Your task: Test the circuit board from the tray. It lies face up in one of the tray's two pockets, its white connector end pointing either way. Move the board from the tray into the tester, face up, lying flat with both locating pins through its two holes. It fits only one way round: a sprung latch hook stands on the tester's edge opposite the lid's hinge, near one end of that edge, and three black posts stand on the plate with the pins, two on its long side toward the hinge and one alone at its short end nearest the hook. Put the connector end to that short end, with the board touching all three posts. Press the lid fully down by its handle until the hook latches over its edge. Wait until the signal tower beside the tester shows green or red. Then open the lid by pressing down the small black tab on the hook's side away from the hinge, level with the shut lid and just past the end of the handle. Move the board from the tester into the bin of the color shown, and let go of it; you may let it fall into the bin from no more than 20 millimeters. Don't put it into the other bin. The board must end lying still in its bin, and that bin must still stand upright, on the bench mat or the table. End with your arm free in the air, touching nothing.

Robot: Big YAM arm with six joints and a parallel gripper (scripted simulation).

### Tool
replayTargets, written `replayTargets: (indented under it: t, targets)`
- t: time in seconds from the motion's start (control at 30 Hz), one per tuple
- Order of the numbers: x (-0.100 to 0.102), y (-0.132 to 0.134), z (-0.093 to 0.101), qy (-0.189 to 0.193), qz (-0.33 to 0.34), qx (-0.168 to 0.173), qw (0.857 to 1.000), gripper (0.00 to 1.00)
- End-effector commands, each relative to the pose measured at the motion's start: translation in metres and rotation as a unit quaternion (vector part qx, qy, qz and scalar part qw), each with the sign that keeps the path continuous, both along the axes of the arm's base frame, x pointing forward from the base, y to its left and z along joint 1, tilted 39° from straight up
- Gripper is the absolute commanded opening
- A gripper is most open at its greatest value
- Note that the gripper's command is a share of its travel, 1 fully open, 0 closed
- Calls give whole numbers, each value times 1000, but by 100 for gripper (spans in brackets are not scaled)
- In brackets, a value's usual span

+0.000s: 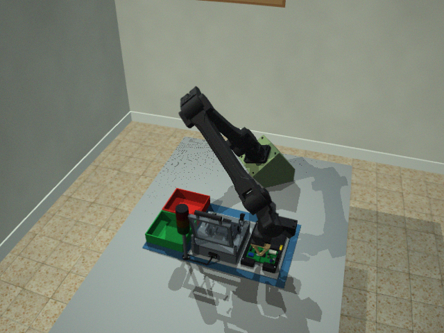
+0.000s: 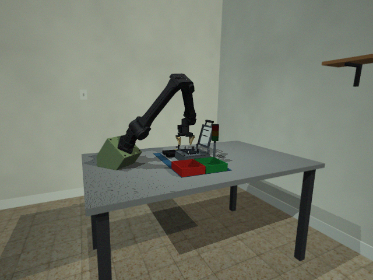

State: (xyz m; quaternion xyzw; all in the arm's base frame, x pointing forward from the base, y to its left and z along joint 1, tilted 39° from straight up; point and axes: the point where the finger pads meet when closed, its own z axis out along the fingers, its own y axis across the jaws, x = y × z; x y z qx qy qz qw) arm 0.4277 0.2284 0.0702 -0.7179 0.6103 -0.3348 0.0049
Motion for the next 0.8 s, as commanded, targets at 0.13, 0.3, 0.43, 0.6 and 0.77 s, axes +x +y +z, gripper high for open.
replayTargets:
  t: [0.13, 0.3, 0.43, 0.6, 0.77]
  targets:
    - [5, -3, -6, 3, -1, -1, 1000, 92]
    - [5, -3, -6, 3, -1, -1, 1000, 92]
    - [5, -3, -6, 3, -1, -1, 1000, 92]
    - [5, -3, -6, 3, -1, -1, 1000, 92]
    - [4, -4, -8, 5, -1, -2, 1000, 92]
